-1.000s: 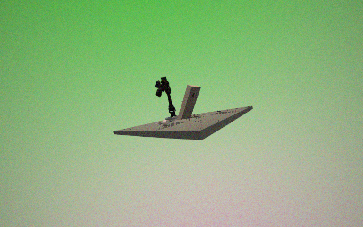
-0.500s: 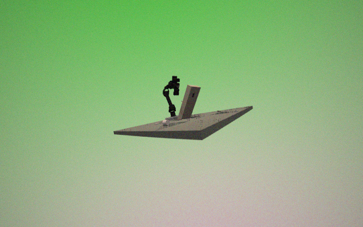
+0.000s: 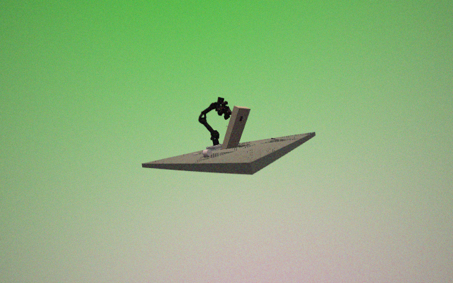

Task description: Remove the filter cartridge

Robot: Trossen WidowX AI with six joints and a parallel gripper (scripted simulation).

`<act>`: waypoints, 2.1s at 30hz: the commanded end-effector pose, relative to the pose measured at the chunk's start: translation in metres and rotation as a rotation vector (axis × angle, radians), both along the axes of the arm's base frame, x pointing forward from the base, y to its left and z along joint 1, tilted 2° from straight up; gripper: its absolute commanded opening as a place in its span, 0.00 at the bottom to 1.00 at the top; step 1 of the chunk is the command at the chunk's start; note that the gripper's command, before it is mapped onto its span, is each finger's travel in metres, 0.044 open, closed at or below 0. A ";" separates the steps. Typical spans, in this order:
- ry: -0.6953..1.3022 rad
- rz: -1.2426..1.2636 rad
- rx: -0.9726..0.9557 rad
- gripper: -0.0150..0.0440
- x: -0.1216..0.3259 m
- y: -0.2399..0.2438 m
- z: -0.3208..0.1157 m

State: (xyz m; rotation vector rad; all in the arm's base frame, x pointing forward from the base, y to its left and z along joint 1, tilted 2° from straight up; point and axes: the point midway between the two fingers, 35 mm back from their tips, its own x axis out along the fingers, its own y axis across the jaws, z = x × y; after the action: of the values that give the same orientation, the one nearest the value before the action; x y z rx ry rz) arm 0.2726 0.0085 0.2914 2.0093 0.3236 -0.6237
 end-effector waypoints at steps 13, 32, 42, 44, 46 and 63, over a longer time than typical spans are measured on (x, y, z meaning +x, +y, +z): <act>0.018 0.011 0.040 0.41 -0.001 0.008 -0.008; 0.016 0.011 0.040 0.41 0.025 0.008 -0.025; 0.015 0.011 0.040 0.41 0.037 0.008 -0.034; 0.014 0.011 0.040 0.41 0.040 0.008 -0.036; 0.014 0.011 0.040 0.41 0.040 0.008 -0.037; 0.015 0.011 0.040 0.41 0.039 0.008 -0.039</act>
State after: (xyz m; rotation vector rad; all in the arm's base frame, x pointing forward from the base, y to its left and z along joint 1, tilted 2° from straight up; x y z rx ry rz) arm 0.3119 0.0163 0.2550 2.0433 0.3517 -0.6261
